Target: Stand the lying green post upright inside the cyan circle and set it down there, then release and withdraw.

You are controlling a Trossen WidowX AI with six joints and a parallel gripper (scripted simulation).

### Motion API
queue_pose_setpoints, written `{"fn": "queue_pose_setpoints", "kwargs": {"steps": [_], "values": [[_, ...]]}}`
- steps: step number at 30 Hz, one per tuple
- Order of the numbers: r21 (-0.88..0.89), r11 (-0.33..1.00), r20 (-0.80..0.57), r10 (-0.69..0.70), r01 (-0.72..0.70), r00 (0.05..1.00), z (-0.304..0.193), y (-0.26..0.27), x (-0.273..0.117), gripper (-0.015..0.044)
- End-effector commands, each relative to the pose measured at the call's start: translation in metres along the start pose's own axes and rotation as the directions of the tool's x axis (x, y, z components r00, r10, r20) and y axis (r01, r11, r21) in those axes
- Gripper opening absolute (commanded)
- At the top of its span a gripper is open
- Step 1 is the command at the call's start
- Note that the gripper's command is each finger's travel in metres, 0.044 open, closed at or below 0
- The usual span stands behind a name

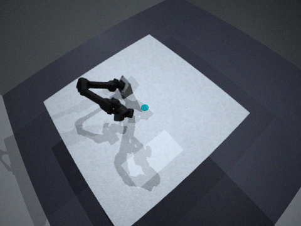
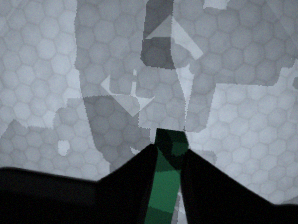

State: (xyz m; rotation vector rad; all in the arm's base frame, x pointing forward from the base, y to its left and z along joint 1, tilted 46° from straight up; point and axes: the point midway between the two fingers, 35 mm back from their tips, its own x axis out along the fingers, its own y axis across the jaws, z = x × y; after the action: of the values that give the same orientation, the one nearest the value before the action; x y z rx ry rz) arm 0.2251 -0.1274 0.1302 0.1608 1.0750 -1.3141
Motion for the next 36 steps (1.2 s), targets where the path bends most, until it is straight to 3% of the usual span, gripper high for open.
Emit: {"fn": "queue_pose_setpoints", "kwargs": {"steps": [1,12,24,36], "values": [[0.004,1.0,0.004,0.005,-0.005,1.0,0.0,-0.001,-0.016,0.0023],[-0.019,1.0,0.009,0.001,-0.001,1.0,-0.002,-0.003,-0.037,0.0023],[-0.405,0.914,-0.002,0.017,-0.016,1.0,-0.021,0.03,-0.042,0.0023],[-0.731,0.682,-0.01,0.025,-0.024,1.0,-0.046,0.061,-0.047,0.0023]]}}
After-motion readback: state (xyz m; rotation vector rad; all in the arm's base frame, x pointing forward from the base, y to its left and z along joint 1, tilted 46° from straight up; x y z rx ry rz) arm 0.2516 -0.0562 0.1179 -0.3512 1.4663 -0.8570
